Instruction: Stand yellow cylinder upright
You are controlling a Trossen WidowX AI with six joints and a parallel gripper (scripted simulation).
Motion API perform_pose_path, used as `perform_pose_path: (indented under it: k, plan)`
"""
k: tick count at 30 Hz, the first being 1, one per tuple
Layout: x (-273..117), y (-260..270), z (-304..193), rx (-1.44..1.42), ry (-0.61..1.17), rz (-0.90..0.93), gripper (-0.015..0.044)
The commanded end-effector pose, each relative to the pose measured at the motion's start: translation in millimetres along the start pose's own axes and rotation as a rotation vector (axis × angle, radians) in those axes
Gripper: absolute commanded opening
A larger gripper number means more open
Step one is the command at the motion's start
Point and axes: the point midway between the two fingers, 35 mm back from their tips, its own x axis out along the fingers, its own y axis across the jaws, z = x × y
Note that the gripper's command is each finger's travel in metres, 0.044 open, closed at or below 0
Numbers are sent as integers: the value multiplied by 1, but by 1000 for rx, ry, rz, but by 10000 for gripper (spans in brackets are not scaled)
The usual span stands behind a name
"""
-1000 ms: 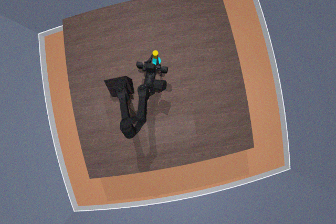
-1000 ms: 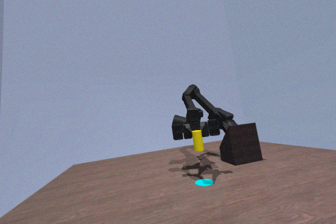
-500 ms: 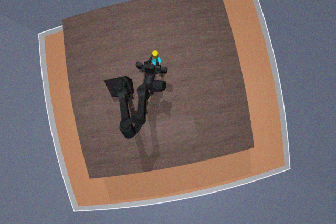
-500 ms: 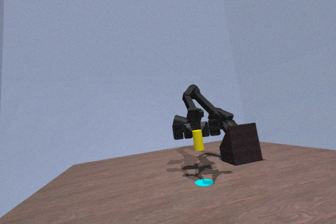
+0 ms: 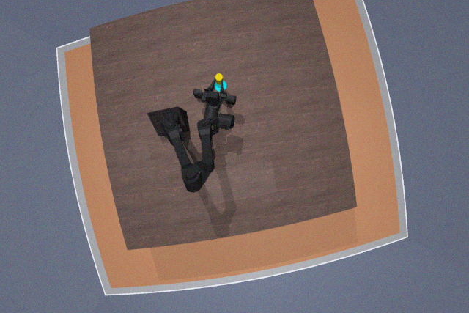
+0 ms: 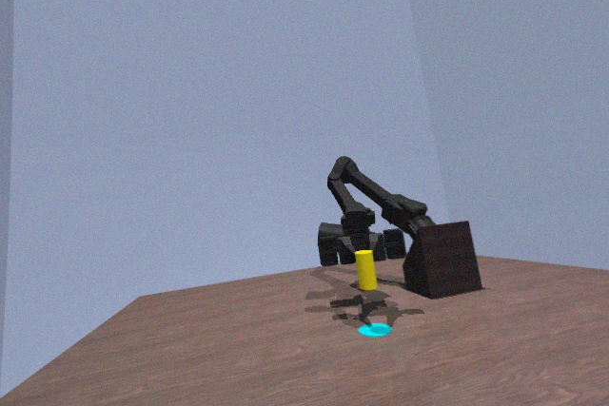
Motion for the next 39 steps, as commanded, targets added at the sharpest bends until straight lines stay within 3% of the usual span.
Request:
perform_pose_path:
  k: [1,24,35,39]
  plan:
    - [2,-4,-11,-10,-7,-5,105]
    - [5,1,-74,6,-6,-1,105]
    - [5,1,-75,6,-6,-1,105]
    - [5,1,-75,6,-6,-1,210]
